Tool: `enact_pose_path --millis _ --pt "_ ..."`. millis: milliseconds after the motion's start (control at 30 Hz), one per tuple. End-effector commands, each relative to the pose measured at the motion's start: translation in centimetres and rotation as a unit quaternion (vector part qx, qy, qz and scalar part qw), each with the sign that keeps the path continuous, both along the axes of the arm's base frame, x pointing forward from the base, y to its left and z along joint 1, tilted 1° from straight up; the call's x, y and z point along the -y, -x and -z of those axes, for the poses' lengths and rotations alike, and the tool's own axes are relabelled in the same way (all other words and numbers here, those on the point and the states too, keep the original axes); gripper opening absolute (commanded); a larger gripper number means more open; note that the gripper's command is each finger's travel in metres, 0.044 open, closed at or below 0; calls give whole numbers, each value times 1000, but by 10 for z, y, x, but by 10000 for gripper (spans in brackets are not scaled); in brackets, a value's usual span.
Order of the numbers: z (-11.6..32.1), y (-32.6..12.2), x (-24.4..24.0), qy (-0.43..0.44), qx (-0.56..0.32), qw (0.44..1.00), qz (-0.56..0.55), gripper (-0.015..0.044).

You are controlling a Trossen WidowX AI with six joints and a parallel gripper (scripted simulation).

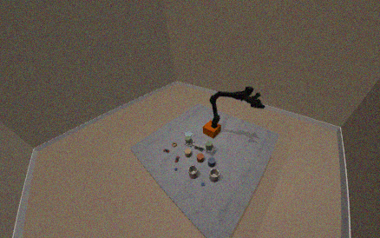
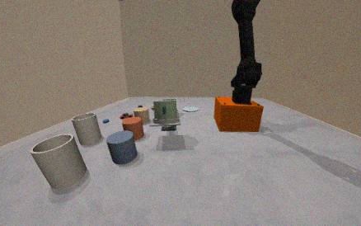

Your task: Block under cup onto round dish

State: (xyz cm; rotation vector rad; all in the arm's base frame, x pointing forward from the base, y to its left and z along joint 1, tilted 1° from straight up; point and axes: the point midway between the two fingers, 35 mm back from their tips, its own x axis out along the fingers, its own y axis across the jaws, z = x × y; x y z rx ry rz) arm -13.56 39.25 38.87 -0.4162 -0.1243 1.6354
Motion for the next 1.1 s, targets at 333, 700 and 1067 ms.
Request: enact_pose_path --millis 333,700,1067 --pt "6 -45 2 11 -28 998 55 440" --pt "49 -192 37 80 -12 979 186 440" --pt "99 -309 131 148 -47 930 334 440"
